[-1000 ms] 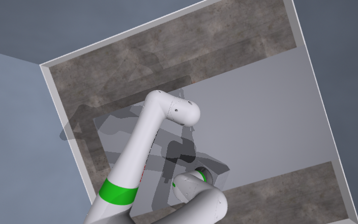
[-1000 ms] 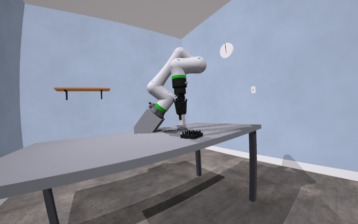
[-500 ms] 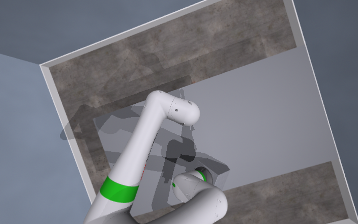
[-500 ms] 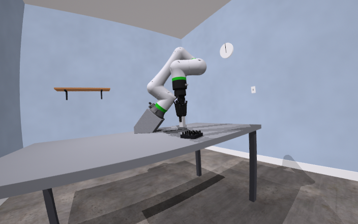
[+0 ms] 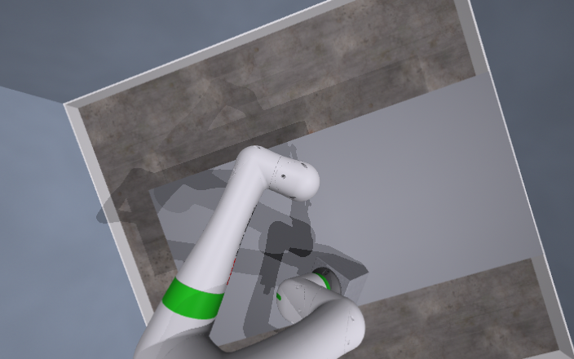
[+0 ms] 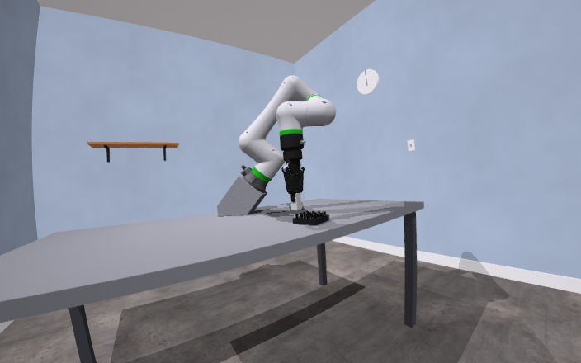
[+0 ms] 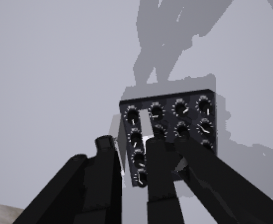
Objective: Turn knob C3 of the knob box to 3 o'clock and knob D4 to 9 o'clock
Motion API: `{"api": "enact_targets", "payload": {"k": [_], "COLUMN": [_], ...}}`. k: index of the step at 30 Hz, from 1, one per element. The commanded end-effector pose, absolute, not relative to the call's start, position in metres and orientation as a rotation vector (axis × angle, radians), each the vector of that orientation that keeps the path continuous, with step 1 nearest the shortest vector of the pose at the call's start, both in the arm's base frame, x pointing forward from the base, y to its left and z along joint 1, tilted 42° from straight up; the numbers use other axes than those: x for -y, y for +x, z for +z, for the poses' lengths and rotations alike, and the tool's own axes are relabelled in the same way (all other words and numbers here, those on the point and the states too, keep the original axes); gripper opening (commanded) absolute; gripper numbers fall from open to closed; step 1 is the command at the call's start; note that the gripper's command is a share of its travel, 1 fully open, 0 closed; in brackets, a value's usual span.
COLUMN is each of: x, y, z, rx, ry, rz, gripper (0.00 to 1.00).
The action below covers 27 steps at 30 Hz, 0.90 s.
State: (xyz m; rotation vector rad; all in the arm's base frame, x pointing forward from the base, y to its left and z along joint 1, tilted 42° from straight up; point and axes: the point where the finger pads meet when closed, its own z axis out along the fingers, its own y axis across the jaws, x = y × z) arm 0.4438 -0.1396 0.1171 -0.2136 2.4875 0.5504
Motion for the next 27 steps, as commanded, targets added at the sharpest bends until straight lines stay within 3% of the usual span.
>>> {"api": "enact_targets", "payload": {"k": [1,27], "x": [0.1384,0.1346], "y": [0.4455,0.4500], "z": [0.1147,0.1081], "rx": [-2.487,-2.487], "ry": [-0.213,-0.213], "rz": [0.550,0.550], "gripper": [0.12,0.12]}}
